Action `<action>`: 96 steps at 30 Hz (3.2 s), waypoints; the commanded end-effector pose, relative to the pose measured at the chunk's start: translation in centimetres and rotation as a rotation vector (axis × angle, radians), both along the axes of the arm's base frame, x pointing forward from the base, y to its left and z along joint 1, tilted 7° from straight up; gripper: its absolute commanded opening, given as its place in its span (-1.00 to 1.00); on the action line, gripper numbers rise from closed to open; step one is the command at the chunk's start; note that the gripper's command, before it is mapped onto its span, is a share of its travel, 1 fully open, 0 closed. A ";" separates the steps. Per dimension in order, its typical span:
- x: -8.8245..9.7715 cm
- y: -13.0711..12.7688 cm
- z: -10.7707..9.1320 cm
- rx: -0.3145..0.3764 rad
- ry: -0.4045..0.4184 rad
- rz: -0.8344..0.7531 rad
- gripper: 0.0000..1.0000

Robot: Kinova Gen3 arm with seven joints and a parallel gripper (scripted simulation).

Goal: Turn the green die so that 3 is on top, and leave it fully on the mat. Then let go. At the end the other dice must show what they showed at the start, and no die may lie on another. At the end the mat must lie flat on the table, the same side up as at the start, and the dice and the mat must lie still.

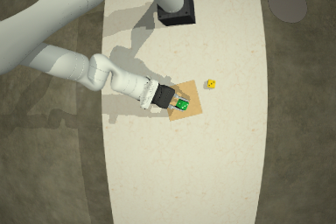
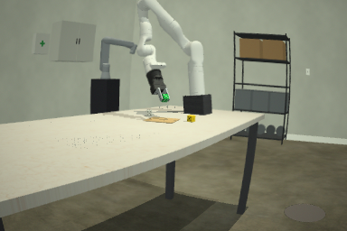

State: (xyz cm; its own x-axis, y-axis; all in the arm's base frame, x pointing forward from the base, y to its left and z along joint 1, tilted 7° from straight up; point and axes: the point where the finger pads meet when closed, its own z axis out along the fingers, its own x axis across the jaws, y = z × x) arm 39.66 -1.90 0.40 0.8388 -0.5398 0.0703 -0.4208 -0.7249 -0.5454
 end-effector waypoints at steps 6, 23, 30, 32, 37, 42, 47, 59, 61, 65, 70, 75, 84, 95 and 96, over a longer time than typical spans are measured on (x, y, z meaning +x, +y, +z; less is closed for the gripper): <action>-0.4 -0.7 -0.5 0.154 -0.085 -0.014 0.14; -0.4 -0.8 -0.6 0.332 -0.205 -0.001 0.14; -0.4 -0.8 -0.5 0.343 -0.213 -0.001 0.14; -0.4 -0.8 -0.6 0.343 -0.213 -0.001 0.14; -0.4 -0.8 -0.6 0.343 -0.213 -0.001 0.14; -0.4 -0.9 -1.2 0.343 -0.213 -0.001 0.14; -0.5 -1.0 -2.5 0.343 -0.213 -0.001 0.14; -0.5 -1.4 -5.8 0.343 -0.213 -0.001 0.14; -0.5 -1.5 -6.3 0.343 -0.213 -0.001 0.14; -0.5 -1.5 -7.0 0.343 -0.213 -0.001 0.14; -0.5 -1.6 -7.2 0.343 -0.213 -0.001 0.14; -0.5 -1.6 -7.3 0.343 -0.213 -0.001 0.14; -0.5 -1.6 -7.3 0.343 -0.213 -0.001 0.14; -0.5 -1.6 -7.3 0.343 -0.213 -0.001 0.14; -0.5 -1.6 -7.3 0.343 -0.213 -0.001 0.14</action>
State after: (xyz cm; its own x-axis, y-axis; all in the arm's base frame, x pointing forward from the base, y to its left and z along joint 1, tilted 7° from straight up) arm 39.28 -3.13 -6.48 0.8260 -0.5611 0.0544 -0.2691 -0.4772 -0.8366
